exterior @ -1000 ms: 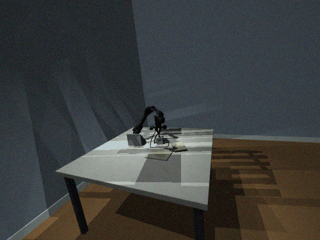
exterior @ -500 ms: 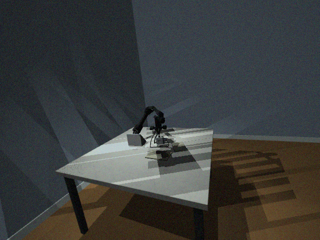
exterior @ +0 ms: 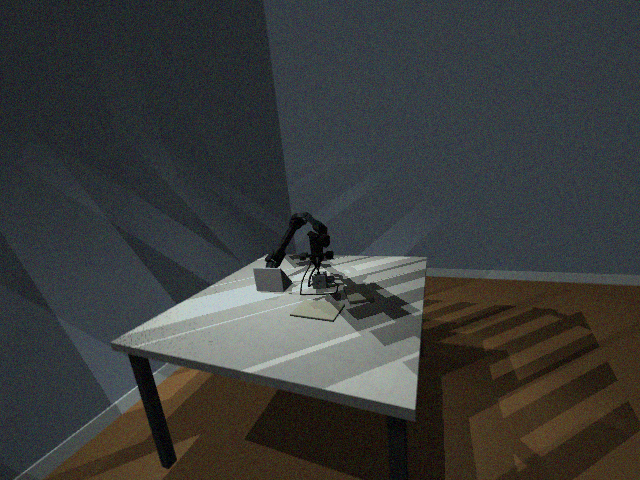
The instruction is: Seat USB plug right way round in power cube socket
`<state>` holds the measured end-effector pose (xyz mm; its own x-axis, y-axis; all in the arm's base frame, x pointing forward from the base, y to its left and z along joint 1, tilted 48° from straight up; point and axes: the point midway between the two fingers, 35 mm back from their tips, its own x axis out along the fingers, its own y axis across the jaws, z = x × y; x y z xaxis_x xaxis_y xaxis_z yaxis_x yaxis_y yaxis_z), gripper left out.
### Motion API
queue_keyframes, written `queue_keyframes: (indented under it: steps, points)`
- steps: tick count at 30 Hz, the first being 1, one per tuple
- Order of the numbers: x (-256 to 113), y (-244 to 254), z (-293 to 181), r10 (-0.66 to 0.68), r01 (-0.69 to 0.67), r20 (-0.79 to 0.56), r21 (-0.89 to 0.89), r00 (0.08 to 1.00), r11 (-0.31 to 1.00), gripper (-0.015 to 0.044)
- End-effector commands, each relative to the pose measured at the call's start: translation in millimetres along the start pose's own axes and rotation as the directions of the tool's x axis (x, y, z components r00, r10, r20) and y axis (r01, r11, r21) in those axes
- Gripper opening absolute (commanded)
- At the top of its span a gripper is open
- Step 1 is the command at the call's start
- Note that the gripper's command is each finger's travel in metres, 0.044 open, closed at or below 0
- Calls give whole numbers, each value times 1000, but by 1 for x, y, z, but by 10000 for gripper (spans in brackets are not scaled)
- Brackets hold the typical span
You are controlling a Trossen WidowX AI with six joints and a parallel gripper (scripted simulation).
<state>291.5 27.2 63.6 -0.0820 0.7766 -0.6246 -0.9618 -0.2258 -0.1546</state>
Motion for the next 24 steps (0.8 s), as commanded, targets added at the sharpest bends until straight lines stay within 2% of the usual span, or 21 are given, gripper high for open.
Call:
queue_keyframes:
  steps: [1,24]
  points:
    - [1,-1,0,-3,3,2,2,1000,1000,0]
    - [3,-1,0,-3,3,2,2,1000,1000,0]
